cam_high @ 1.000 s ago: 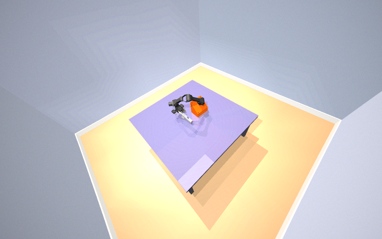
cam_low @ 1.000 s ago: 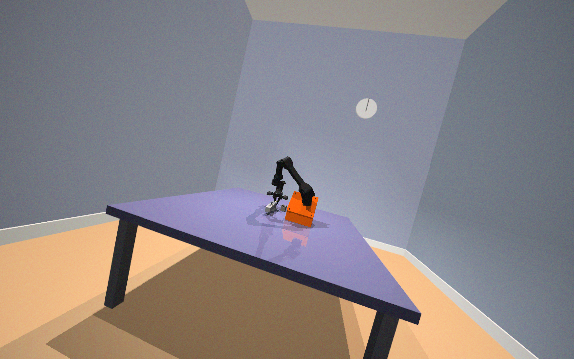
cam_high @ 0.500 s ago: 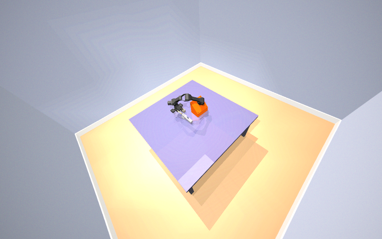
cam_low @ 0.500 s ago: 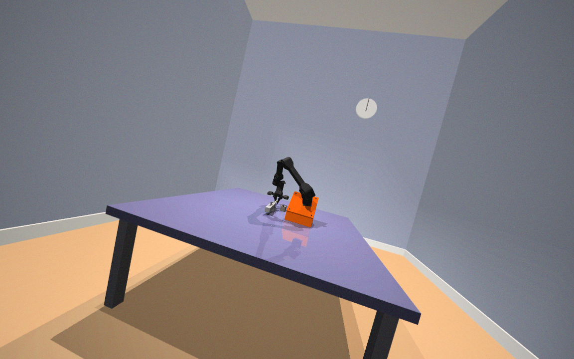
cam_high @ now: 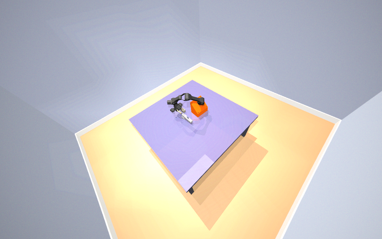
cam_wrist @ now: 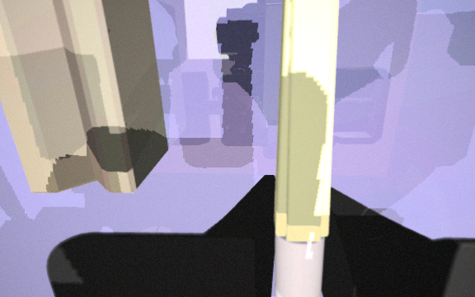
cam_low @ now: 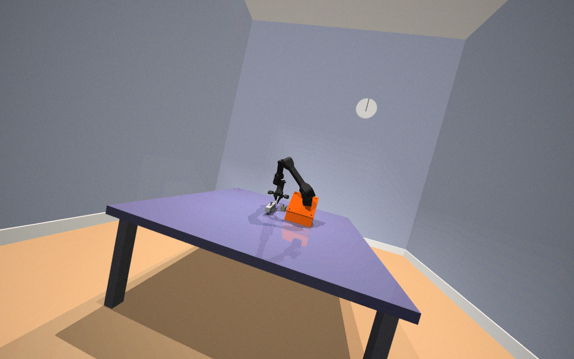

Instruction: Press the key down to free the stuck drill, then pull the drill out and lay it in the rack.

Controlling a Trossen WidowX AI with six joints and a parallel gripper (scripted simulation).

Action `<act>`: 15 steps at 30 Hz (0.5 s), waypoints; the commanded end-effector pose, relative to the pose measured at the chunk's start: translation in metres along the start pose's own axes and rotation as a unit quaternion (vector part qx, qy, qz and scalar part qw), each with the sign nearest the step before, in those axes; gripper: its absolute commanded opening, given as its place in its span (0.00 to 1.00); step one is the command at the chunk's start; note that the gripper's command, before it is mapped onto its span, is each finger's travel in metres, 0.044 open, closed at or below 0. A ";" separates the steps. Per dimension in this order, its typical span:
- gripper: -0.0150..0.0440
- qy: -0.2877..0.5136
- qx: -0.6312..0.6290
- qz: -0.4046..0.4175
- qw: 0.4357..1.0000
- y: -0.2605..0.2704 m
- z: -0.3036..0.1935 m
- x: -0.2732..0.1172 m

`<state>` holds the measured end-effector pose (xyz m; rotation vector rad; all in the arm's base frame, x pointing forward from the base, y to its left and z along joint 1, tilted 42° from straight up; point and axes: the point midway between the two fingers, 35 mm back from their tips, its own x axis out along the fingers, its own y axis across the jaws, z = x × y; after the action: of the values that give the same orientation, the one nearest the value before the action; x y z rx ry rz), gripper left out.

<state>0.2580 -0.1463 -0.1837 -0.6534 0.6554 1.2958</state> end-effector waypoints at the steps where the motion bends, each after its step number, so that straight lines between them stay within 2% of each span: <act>1: 0.25 0.001 -0.002 0.000 1.000 0.000 0.000 -0.003; 15: 0.25 0.001 -0.002 0.000 1.000 0.000 0.002 -0.011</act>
<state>0.2565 -0.1501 -0.1767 -0.6532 0.6558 1.2960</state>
